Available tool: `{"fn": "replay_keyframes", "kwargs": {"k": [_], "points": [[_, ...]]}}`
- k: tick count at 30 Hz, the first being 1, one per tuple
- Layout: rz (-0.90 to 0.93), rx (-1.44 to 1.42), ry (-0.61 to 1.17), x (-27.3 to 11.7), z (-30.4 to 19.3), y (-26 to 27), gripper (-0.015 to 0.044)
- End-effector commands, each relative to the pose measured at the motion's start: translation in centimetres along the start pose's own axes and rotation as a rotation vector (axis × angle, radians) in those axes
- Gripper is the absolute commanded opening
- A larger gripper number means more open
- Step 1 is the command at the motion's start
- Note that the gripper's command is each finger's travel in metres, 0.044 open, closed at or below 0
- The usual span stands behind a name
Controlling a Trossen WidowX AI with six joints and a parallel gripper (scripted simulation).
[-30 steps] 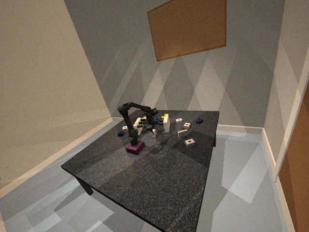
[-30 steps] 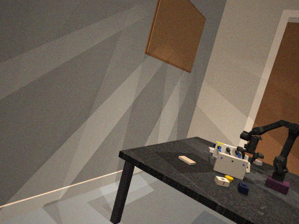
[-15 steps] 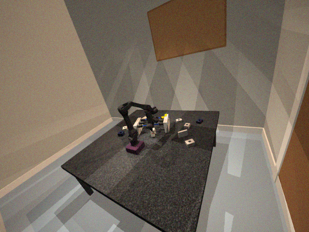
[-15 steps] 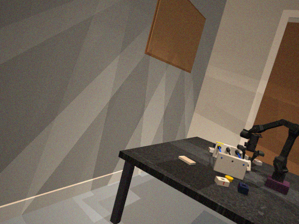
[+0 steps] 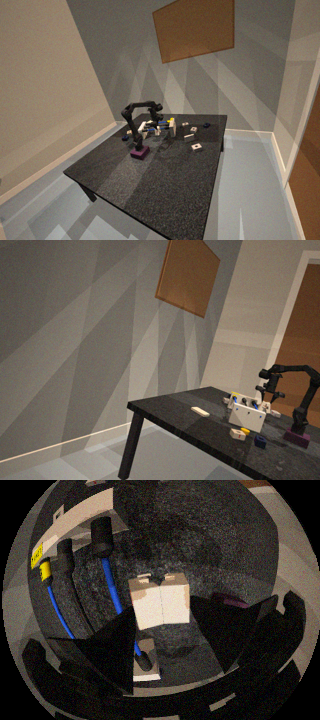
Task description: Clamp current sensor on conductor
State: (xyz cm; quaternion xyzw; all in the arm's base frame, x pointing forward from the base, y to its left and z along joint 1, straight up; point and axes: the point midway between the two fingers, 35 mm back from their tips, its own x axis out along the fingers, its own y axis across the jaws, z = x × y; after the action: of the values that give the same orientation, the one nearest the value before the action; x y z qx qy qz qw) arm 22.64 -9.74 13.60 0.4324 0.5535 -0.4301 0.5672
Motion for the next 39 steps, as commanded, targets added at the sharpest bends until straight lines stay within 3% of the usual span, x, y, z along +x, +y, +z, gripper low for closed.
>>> {"fn": "replay_keyframes", "kwargs": {"k": [1, 11, 31, 39], "points": [[0.009, 0.004, -0.010, -1.8, 0.0, 0.0, 0.0000], [0.020, 0.004, -0.012, -4.1, 0.0, 0.8, 0.0000], [0.273, -0.015, -0.008, -3.6, -0.8, 16.5, 0.0000], [0.282, -0.016, -0.006, -3.0, -1.0, 17.2, 0.0000]]}}
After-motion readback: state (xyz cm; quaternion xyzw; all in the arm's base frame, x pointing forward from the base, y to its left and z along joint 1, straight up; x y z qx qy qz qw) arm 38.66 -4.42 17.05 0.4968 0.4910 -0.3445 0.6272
